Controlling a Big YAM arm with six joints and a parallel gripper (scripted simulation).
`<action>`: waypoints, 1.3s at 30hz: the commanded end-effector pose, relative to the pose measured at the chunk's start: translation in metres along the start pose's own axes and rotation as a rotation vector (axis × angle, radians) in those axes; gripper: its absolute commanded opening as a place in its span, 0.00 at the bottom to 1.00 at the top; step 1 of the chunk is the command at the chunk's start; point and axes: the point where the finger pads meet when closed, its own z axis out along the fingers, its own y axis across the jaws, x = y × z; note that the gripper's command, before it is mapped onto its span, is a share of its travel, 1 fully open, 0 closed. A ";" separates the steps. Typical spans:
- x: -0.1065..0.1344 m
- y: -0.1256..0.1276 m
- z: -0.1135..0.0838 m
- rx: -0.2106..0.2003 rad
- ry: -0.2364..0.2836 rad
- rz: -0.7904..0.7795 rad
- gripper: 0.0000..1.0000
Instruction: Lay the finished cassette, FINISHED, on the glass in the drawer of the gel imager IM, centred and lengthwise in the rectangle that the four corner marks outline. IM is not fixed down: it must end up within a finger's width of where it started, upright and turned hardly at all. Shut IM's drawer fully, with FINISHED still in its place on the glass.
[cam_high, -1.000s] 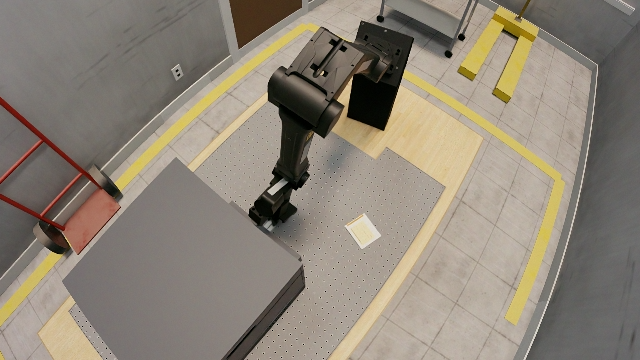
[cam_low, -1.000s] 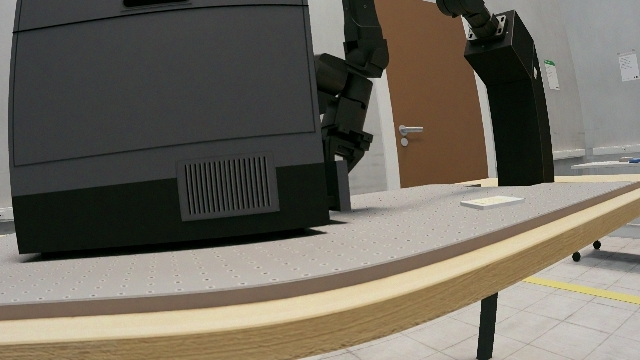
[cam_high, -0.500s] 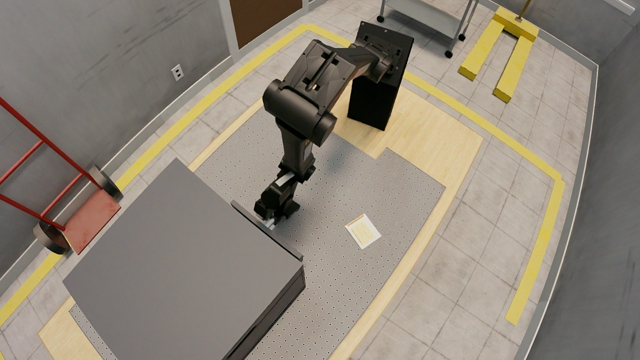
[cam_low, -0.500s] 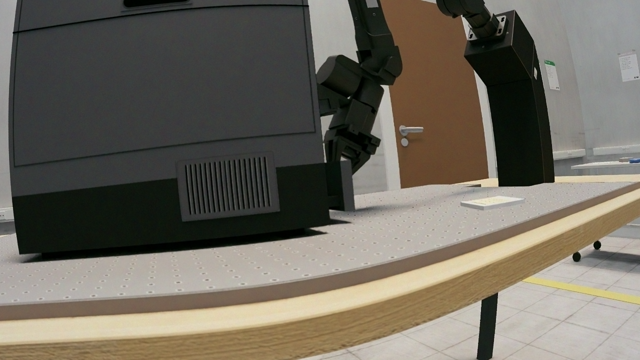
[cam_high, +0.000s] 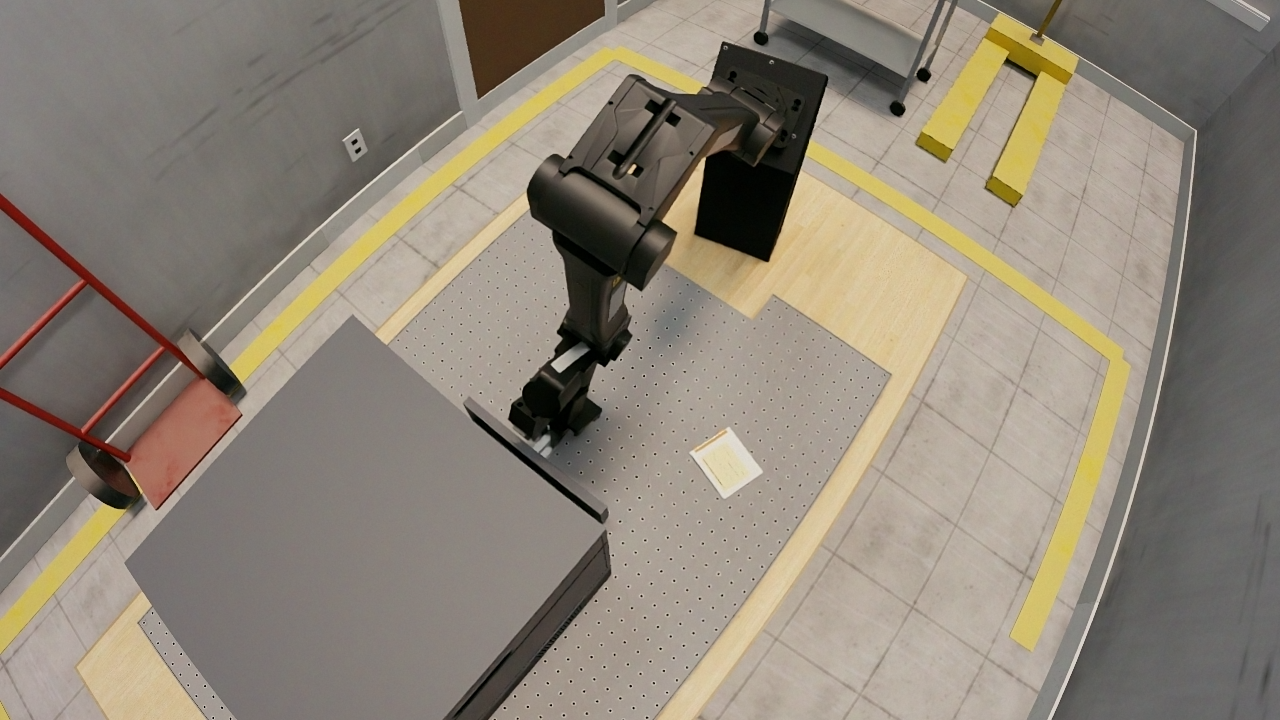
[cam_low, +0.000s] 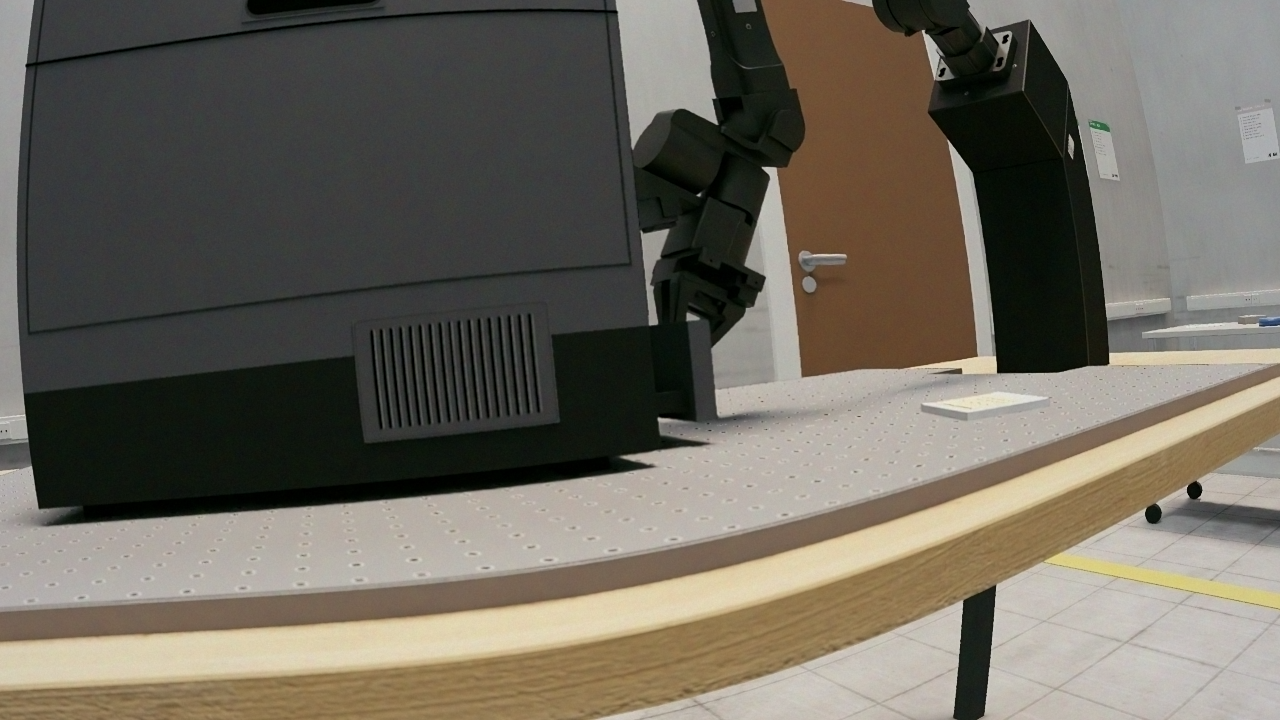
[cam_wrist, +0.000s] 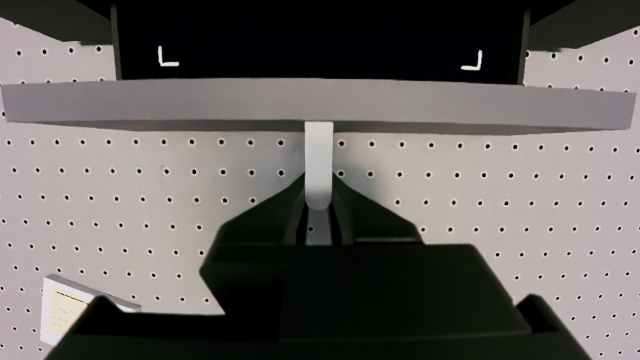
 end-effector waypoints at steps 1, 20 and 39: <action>0.031 -0.002 0.007 0.005 0.091 0.006 0.08; -0.004 -0.006 -0.005 0.015 0.180 0.000 0.08; 0.036 0.007 -0.016 -0.006 0.211 -0.002 0.08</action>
